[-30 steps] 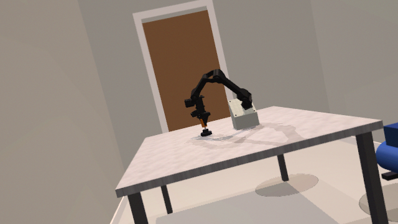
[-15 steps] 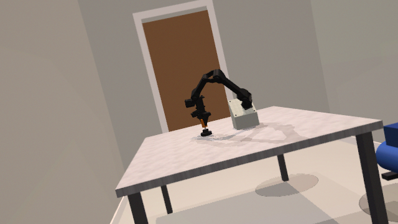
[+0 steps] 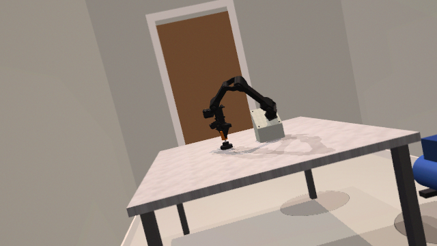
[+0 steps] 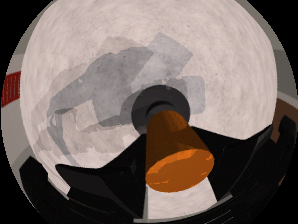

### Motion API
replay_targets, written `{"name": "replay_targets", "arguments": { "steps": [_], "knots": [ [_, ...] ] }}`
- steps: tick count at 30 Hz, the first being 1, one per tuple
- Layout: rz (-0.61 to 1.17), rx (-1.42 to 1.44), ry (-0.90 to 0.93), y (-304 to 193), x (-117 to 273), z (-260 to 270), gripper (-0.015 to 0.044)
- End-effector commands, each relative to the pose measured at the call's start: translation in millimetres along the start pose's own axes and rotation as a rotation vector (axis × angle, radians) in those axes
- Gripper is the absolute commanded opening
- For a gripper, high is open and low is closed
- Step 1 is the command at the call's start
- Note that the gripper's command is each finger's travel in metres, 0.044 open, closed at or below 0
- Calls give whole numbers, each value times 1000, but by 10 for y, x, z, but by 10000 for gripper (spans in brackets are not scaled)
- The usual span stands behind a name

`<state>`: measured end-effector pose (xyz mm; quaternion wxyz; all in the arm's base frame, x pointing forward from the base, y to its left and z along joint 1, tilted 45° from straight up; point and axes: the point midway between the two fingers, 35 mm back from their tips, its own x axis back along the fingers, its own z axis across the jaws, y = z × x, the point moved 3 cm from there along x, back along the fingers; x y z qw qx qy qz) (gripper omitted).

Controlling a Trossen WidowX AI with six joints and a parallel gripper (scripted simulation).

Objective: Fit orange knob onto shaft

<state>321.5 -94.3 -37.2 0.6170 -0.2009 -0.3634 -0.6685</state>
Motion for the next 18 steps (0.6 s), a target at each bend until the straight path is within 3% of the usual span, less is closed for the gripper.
{"name": "replay_targets", "arguments": {
  "steps": [1, 10, 18],
  "knots": [
    [-2, -3, -1, -6, -1, -8, 0],
    [-2, 6, -1, -15, 47, -1, 0],
    [-2, 206, -2, 5, 53, -14, 0]
  ]
}}
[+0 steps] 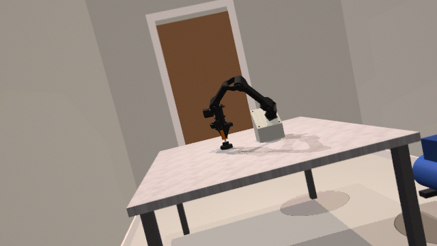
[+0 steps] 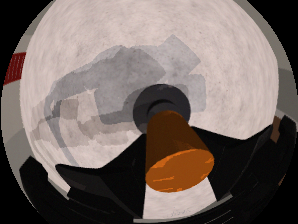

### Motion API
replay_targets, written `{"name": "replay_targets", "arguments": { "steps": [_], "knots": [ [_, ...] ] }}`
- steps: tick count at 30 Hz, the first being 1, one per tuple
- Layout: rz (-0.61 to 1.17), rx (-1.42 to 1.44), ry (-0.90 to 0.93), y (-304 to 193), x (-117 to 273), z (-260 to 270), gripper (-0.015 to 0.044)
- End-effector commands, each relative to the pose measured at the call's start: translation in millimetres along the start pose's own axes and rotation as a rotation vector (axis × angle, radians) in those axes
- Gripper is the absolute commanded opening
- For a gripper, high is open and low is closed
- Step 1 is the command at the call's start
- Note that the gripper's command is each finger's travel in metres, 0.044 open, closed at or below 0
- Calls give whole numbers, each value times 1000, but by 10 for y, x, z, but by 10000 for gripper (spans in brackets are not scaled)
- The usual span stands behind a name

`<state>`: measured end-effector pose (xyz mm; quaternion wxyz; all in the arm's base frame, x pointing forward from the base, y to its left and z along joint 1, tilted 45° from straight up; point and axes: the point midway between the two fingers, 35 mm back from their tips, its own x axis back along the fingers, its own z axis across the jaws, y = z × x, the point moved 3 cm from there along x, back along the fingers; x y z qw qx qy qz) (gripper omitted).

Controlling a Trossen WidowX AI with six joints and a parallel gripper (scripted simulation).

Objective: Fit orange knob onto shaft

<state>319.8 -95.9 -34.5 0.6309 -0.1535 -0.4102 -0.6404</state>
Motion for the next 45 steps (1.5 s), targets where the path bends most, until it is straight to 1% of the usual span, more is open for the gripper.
{"name": "replay_targets", "arguments": {
  "steps": [1, 11, 22, 30, 45],
  "knots": [
    [-1, 59, -6, 14, 17, -29, 0],
    [-2, 59, -6, 16, -37, -27, 0],
    [-1, 59, -6, 3, 15, -8, 0],
    [-1, 268, -6, 1, 25, 1, 0],
    [-1, 268, -6, 7, -36, -12, 0]
  ]
}}
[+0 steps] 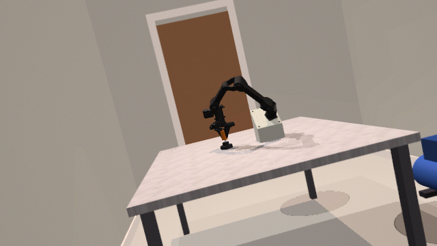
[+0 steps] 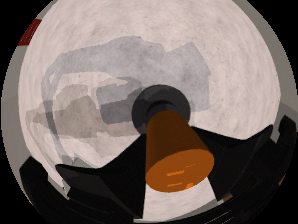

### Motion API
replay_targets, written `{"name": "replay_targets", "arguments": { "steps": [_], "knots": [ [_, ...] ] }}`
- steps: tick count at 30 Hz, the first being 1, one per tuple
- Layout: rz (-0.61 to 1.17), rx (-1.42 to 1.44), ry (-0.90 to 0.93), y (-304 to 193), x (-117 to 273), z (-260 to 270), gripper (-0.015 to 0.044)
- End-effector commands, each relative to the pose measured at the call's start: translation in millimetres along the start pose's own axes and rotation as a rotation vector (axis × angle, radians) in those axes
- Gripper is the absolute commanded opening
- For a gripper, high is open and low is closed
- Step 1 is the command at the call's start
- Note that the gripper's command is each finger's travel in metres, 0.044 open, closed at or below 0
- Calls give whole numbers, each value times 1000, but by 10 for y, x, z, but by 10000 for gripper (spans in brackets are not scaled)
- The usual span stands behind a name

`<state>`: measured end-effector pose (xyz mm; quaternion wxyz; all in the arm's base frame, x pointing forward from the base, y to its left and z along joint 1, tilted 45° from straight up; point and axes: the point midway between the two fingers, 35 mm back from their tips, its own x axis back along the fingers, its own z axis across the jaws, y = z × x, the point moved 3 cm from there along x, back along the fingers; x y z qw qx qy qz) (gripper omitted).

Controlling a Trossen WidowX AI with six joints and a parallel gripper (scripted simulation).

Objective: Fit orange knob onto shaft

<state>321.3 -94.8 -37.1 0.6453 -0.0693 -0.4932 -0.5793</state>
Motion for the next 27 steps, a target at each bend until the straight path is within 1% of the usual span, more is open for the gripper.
{"name": "replay_targets", "arguments": {
  "steps": [1, 11, 14, 18, 27],
  "knots": [
    [-2, 0, -2, 0, -3, 0, 0],
    [-2, 0, -2, 9, 43, 16, 0],
    [-2, 55, -2, 10, 46, 15, 0],
    [-1, 200, -3, 14, 52, 2, 0],
    [-1, 210, -3, 0, 18, -15, 0]
  ]
}}
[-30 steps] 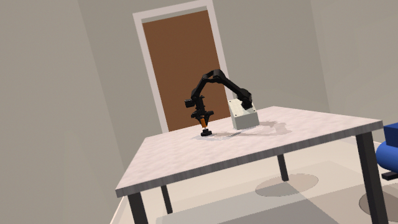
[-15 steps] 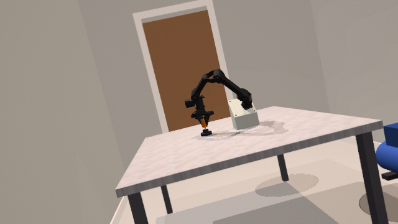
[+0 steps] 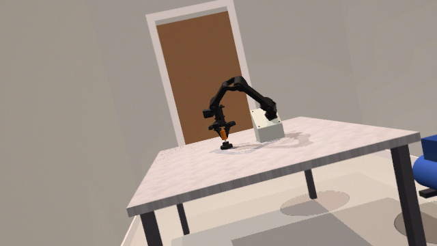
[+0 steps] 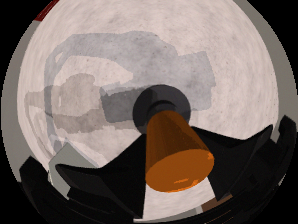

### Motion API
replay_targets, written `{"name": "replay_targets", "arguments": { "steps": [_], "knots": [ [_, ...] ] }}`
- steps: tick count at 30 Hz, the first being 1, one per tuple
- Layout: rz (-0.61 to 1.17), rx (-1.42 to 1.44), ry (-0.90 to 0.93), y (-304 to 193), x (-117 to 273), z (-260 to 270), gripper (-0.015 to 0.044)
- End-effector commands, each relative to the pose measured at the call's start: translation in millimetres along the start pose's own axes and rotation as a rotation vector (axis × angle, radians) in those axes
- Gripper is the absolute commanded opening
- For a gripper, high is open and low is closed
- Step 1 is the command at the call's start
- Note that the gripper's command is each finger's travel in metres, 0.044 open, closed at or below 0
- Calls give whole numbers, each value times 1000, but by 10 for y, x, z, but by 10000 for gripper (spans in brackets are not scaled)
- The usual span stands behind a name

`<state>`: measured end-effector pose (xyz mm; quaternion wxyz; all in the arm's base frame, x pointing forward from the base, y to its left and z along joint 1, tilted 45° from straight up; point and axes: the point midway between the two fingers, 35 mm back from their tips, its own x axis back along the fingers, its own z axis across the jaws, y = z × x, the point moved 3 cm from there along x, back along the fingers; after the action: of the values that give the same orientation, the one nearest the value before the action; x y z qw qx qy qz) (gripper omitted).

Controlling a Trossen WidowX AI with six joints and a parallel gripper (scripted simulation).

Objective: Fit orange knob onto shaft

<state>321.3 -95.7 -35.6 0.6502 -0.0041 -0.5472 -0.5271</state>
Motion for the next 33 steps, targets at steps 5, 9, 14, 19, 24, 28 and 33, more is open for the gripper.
{"name": "replay_targets", "arguments": {
  "steps": [5, 9, 14, 19, 24, 28, 33],
  "knots": [
    [-2, 11, -6, -6, -20, -13, 0],
    [-2, 11, -6, -5, -21, -5, 0],
    [-2, 11, -6, -6, 4, 3, 0],
    [-2, 19, -6, 10, 26, 18, 0],
    [-2, 179, -6, 17, 35, 10, 0],
    [-1, 220, -6, 20, 30, -3, 0],
    [-1, 220, -6, 5, 9, -14, 0]
  ]
}}
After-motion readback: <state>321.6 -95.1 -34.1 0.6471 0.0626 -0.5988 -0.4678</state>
